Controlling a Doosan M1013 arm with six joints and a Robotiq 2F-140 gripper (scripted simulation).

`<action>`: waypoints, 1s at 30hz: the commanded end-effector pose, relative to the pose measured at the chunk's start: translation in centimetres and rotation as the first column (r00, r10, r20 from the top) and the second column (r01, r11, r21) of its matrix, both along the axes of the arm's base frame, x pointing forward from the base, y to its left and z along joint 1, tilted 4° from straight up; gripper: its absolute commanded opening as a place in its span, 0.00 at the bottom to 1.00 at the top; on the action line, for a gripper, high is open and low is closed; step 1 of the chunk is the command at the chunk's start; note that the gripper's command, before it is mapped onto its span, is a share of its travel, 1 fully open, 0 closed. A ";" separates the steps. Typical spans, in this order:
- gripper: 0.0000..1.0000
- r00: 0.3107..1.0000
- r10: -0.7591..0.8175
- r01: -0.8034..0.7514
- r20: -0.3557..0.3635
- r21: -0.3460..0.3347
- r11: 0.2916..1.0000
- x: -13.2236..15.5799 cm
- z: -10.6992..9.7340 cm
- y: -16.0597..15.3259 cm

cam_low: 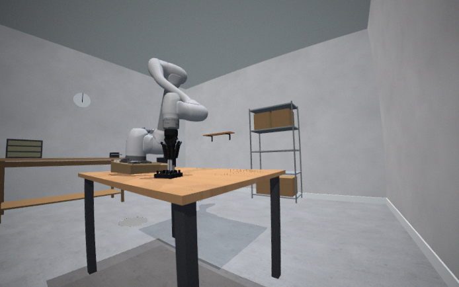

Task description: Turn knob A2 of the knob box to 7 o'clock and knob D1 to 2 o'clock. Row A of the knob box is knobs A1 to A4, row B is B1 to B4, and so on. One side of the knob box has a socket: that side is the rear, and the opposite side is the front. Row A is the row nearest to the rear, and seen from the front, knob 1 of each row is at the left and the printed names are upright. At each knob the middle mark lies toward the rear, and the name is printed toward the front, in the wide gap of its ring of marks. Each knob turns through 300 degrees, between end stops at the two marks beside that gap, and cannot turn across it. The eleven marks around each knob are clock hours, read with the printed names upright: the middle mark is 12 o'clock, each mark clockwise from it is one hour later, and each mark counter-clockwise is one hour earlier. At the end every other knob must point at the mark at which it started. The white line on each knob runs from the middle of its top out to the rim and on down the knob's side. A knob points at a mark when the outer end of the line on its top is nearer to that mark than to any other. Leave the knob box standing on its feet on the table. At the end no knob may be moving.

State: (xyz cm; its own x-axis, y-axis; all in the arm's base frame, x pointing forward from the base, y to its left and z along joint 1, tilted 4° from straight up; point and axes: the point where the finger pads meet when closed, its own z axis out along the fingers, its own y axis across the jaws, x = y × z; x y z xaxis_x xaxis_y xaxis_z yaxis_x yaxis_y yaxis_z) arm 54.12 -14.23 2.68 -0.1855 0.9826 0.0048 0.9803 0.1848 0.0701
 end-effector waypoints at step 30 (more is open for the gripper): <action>0.12 0.999 0.035 -0.035 0.001 -0.002 0.999 0.0 0.0 0.0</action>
State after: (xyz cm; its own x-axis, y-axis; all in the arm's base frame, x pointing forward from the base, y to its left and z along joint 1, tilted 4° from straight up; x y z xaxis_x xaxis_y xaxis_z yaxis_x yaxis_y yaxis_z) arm 54.12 -14.23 2.68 -0.2194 0.9756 0.0029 0.9732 0.2187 0.0706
